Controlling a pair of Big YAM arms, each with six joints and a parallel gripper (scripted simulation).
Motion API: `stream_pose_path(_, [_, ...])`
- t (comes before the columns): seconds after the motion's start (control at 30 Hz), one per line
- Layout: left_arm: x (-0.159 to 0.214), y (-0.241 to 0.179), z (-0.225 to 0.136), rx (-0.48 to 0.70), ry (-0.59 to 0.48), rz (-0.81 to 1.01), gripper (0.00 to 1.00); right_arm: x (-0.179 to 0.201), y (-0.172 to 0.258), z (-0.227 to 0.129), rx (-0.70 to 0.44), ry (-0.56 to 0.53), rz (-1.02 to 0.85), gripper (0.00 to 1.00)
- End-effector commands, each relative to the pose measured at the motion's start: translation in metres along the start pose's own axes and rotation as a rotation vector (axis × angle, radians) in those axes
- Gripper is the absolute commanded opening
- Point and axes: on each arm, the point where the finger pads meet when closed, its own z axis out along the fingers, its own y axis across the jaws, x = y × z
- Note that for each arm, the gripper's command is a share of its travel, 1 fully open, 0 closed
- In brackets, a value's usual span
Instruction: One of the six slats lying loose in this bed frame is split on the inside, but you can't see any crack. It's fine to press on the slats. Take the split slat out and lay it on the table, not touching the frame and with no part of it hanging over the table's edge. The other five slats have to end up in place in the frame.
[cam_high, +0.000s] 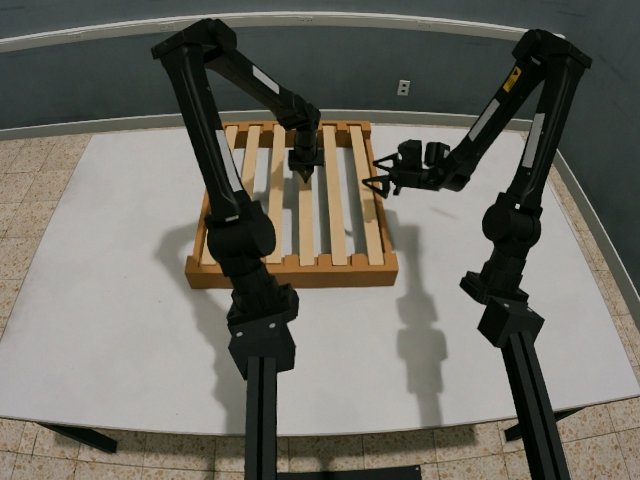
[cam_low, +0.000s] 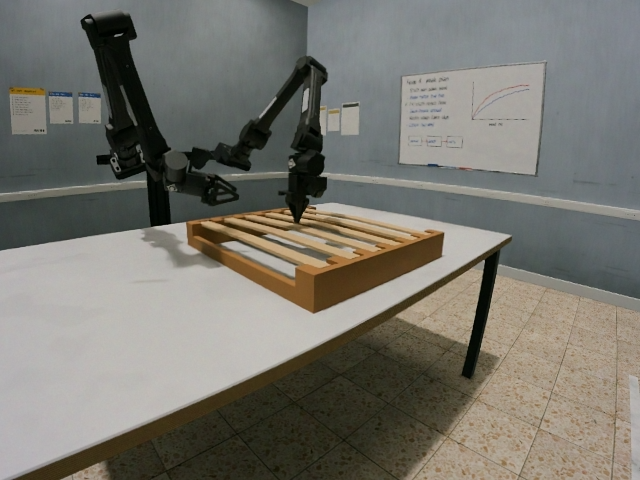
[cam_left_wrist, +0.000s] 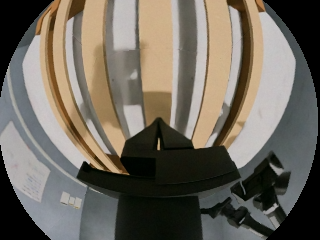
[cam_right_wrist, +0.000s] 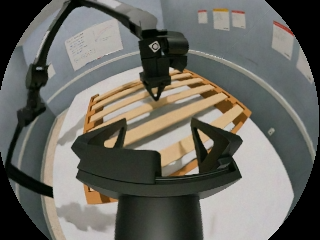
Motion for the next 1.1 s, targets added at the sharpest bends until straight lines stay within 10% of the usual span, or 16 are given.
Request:
stream_pose_path(0.0, [-0.028, 0.008, -0.001, -0.001, -0.031, -0.026, 0.00, 0.005, -0.002, -0.001, 0.012, -0.012, 0.028, 1.00])
stream_pose_path(1.07, [-0.026, 0.005, 0.043, 0.001, -0.035, -0.023, 0.00, 0.004, -0.011, -0.005, 0.029, -0.046, 0.051, 1.00])
